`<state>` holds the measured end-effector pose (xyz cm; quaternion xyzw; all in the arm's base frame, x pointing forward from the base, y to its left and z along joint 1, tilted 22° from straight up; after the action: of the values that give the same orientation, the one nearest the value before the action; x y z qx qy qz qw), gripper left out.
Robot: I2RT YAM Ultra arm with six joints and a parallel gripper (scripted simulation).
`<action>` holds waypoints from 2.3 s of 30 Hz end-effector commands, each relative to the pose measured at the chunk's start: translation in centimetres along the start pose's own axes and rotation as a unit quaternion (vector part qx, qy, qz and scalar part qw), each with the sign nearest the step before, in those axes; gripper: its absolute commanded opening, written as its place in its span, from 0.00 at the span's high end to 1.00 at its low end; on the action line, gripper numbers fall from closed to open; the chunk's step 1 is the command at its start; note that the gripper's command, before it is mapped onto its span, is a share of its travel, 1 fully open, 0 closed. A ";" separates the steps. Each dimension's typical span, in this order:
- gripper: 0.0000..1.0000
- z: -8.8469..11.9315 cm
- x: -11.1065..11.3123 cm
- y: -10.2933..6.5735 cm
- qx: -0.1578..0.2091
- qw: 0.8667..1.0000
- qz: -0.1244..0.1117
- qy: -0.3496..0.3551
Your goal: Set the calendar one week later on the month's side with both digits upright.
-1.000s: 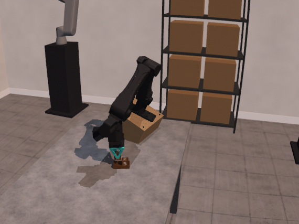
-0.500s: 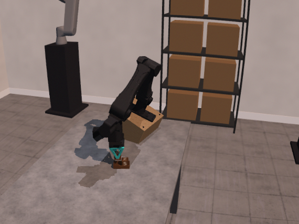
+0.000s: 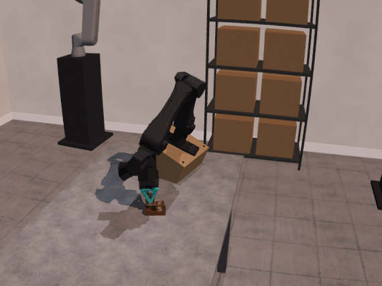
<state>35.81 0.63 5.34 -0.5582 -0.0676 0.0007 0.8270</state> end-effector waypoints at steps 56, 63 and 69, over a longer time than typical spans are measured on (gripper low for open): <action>0.73 -0.3 0.2 2.1 -0.005 1.000 -0.008 0.002; 0.73 -0.3 0.2 2.1 -0.005 1.000 -0.008 0.002; 0.73 -0.3 0.2 2.1 -0.005 1.000 -0.008 0.002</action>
<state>36.02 1.33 3.07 -0.5580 -0.0663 -0.0017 0.8272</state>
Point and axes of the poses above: the point where the finger pads meet when closed, its own y axis out along the fingers, its own x axis across the jaws, z = x × y, the point moved 9 cm from there along -y, back along the fingers, and after that the axes turned 15 degrees about y, right-handed, at the moved point
